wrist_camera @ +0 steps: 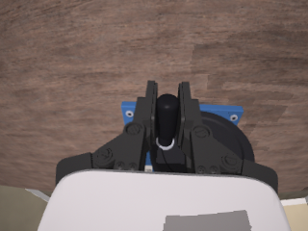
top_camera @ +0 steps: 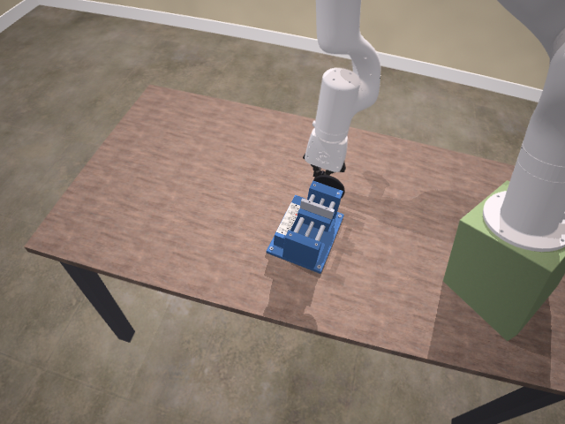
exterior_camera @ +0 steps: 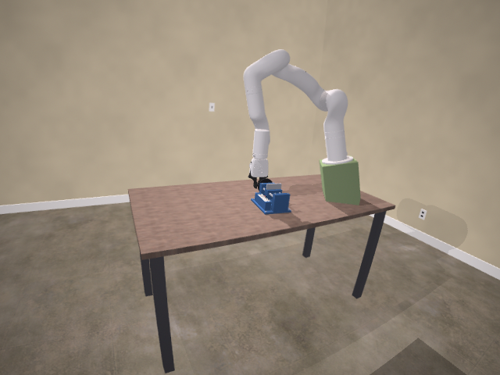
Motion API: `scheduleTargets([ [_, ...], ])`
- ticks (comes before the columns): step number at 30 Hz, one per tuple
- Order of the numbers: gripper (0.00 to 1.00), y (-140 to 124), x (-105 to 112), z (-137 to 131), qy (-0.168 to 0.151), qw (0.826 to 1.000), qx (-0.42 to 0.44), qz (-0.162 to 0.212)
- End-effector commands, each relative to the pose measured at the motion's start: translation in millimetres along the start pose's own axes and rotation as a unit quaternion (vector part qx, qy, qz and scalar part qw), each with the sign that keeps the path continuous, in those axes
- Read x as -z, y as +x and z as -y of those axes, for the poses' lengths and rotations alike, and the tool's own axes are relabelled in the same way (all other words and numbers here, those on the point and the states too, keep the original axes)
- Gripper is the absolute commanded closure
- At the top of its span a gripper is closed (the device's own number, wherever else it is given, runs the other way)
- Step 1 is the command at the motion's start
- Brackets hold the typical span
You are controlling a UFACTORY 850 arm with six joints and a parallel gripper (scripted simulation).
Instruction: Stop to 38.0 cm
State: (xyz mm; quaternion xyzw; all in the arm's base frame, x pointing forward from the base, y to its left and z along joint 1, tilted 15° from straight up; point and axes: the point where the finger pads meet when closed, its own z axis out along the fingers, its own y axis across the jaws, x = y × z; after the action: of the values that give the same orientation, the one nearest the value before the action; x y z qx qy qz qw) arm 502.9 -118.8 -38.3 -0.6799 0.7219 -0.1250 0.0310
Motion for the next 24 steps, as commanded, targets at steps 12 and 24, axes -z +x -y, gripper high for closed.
scheduleTargets([
  [12, 0.94, 0.0, 2.6, 0.3, 0.0, 1.0, 0.0, 0.0],
  [24, 0.94, 0.0, 3.7, 0.4, 0.0, 1.0, 0.0, 0.0],
])
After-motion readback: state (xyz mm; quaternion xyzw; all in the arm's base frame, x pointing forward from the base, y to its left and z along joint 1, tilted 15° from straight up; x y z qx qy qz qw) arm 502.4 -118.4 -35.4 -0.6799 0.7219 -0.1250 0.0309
